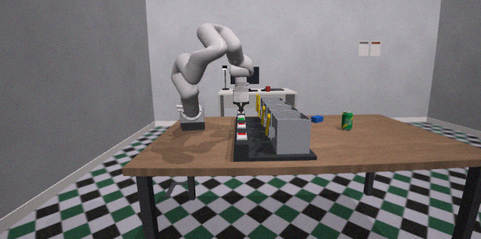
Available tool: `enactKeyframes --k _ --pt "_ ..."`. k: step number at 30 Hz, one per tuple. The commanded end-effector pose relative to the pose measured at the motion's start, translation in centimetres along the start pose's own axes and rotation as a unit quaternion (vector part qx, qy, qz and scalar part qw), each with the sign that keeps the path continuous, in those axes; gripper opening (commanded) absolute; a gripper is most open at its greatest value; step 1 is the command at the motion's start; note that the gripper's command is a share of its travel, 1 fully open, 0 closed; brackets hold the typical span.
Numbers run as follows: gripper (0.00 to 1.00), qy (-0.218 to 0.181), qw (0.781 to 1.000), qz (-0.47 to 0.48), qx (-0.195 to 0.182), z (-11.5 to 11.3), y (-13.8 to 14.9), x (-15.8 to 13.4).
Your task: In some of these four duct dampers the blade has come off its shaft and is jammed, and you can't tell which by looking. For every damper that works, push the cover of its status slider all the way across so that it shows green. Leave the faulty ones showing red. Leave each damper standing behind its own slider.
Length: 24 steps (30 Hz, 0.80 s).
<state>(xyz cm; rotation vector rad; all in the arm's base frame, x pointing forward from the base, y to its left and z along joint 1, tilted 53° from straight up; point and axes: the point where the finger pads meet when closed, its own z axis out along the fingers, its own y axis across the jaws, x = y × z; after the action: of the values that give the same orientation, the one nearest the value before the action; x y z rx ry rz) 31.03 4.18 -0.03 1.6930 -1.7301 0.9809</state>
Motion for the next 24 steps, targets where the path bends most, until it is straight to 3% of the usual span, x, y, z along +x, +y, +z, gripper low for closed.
enactKeyframes --k 1,12,24 --pt "0.0 -0.001 1.0 0.001 0.001 -0.1 -0.1 0.0" --pt "0.0 -0.001 1.0 0.001 0.001 -0.4 -0.1 0.0" --pt "0.0 -0.001 1.0 0.001 0.001 -2.7 -0.1 0.0"
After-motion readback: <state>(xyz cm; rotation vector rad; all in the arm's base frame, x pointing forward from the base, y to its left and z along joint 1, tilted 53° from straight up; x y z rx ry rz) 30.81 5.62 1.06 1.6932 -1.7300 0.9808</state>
